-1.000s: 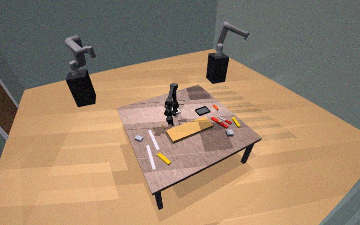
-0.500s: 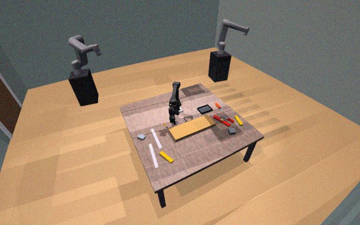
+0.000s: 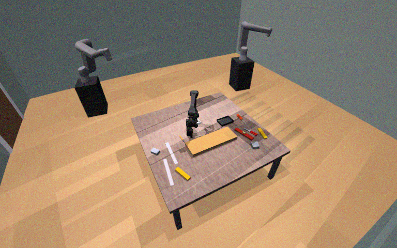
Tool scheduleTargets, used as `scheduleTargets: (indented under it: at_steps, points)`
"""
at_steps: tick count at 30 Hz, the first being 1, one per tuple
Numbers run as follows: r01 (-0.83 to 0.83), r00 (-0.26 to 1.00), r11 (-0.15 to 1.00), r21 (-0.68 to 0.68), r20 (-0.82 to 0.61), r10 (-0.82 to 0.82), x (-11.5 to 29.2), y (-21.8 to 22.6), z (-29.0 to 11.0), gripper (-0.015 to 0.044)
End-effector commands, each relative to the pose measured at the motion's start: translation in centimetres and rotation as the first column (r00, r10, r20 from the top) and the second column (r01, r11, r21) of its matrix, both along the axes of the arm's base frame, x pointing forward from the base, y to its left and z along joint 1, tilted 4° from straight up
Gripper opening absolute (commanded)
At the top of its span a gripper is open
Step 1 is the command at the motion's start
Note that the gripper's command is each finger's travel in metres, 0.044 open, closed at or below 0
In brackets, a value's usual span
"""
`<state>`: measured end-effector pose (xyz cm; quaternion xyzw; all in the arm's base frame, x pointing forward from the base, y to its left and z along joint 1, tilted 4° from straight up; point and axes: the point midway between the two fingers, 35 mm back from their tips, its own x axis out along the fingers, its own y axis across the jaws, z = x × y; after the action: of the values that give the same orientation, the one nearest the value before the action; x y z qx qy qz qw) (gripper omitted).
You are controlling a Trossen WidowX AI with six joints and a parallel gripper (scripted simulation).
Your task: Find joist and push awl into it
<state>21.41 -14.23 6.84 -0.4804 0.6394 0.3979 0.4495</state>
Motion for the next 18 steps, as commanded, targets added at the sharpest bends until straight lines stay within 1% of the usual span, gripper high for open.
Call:
scheduleTargets:
  at_steps: [1, 18]
  points:
    - [0.001, 1.000, 0.999, -0.032, -0.001, -0.001, 0.06, 0.01, 0.08, 0.0000]
    - [-0.006, 1.000, 0.990, -0.138, -0.025, 0.003, 0.11, 0.29, -0.05, 0.0000]
